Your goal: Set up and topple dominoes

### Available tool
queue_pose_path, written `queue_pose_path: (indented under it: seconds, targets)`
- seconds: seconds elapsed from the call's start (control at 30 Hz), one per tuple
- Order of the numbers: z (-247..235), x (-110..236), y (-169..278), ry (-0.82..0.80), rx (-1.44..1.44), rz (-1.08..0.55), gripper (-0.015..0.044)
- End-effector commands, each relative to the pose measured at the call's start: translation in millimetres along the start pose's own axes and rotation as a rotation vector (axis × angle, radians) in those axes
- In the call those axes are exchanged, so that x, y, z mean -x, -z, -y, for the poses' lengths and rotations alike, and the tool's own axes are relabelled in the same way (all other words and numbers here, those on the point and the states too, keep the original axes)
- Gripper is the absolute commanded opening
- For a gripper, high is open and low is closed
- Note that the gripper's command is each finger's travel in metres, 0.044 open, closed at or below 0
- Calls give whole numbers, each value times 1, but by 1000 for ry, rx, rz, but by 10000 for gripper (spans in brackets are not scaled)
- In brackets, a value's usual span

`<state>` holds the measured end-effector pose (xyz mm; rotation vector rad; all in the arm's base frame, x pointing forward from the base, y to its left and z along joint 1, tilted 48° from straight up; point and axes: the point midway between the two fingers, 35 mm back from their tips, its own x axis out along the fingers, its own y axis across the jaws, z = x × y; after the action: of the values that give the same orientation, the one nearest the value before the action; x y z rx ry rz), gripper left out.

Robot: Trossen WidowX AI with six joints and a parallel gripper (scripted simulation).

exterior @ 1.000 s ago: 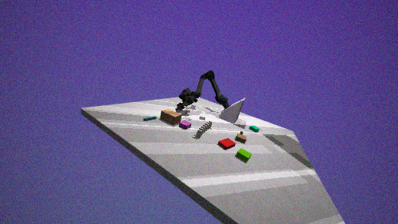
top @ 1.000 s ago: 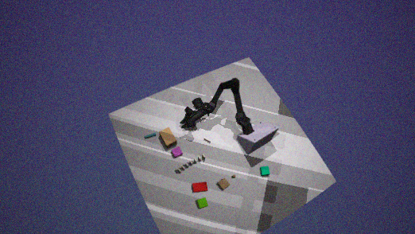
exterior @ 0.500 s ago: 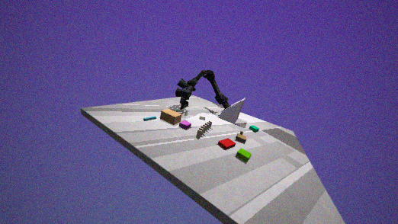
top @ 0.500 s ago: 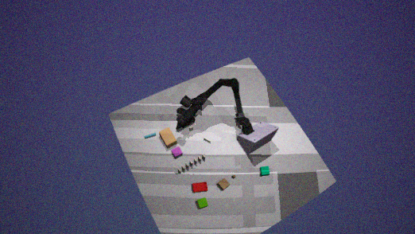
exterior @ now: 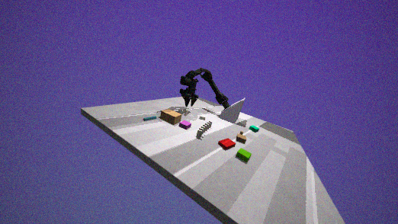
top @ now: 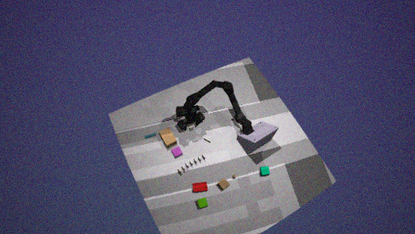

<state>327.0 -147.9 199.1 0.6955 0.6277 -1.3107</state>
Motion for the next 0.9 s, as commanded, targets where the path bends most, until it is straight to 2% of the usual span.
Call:
queue_pose_path:
  seconds: [0.0, 0.23, 0.5, 0.87]
  targets:
    - [12, 18, -12, 132, -64, 133, 440]
    - [12, 17, -12, 132, -64, 133, 440]
    - [20, -40, -20, 131, -65, 136, 440]
    - [23, -55, -23, 131, -65, 138, 440]
